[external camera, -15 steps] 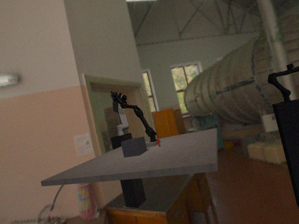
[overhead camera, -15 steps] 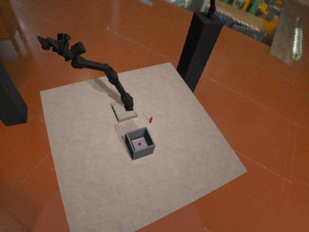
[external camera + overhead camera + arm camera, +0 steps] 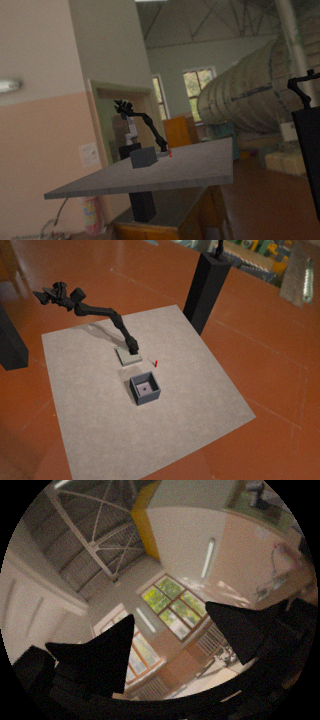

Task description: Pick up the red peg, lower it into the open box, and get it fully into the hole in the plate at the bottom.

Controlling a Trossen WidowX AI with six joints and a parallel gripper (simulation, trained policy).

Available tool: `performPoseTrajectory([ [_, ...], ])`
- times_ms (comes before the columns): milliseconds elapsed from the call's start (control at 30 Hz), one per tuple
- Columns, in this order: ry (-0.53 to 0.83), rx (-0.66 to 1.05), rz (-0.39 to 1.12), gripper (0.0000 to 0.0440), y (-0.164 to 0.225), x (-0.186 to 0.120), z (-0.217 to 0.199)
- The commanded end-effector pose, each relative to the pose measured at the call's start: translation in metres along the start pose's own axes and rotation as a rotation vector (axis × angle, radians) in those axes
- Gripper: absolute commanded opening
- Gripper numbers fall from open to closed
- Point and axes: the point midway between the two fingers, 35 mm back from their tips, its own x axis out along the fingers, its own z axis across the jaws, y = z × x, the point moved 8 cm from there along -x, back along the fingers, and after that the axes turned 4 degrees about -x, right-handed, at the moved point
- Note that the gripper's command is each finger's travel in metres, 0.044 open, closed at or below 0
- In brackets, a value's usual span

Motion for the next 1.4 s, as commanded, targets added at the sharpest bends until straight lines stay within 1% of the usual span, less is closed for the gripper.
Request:
performPoseTrajectory([
  [0, 0.018, 0.101, 0.018, 0.044, 0.012, 0.002, 0.018],
  [333, 0.06, 0.334, 0.08, 0.044, 0.045, 0.0, 0.06],
  [667, 0.105, 0.553, 0.151, 0.044, 0.073, -0.009, 0.104],
  [1000, 0.151, 0.754, 0.234, 0.044, 0.097, -0.025, 0.148],
  [1367, 0.213, 0.958, 0.342, 0.044, 0.117, -0.05, 0.193],
])
